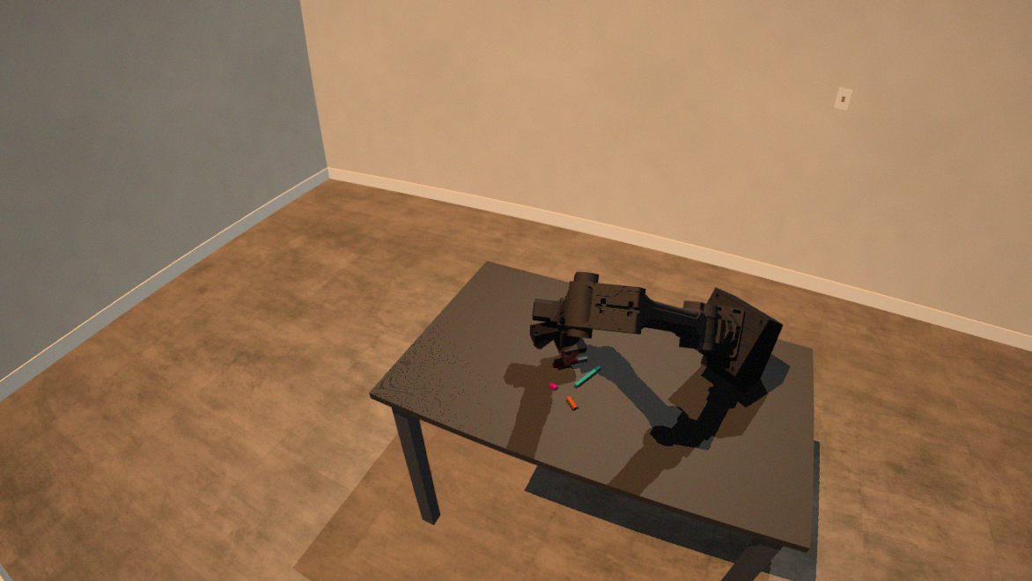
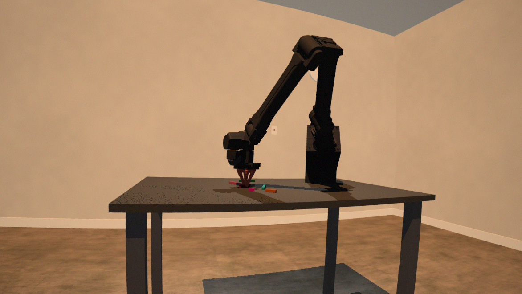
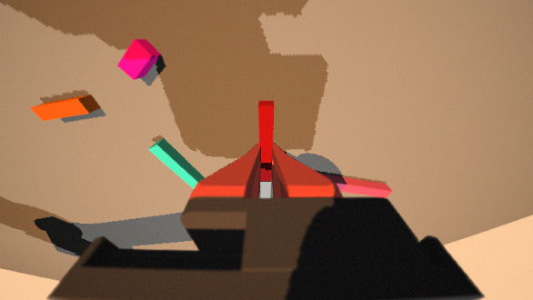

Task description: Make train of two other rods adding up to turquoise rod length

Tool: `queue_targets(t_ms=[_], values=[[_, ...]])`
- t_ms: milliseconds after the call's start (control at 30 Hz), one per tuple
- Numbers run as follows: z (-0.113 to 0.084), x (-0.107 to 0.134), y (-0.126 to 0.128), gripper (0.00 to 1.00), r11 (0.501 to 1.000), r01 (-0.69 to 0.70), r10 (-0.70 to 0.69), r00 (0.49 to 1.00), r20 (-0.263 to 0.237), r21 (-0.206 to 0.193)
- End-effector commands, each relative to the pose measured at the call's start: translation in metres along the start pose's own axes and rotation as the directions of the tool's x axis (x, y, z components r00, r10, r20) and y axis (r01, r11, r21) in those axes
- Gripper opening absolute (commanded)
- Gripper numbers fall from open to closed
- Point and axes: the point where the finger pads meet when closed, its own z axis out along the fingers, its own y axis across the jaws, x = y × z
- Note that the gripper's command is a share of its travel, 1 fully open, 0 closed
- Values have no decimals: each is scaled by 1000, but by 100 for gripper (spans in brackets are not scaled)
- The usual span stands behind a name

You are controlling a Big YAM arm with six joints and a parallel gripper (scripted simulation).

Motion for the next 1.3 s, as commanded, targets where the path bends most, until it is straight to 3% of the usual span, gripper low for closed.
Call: queue_targets(t_ms=[0, 400, 833, 1267], values=[[1, -8, -4, 5, 1000, 5, -5, 1000, 12, 5], [1, -8, -4, 5, 1000, 5, -5, 1000, 12, 5], [1, -8, -4, 24, 1000, 6, -6, 1000, 12, 5], [-5, -9, -5, 24, 1000, 5, -6, 1000, 13, 12]])
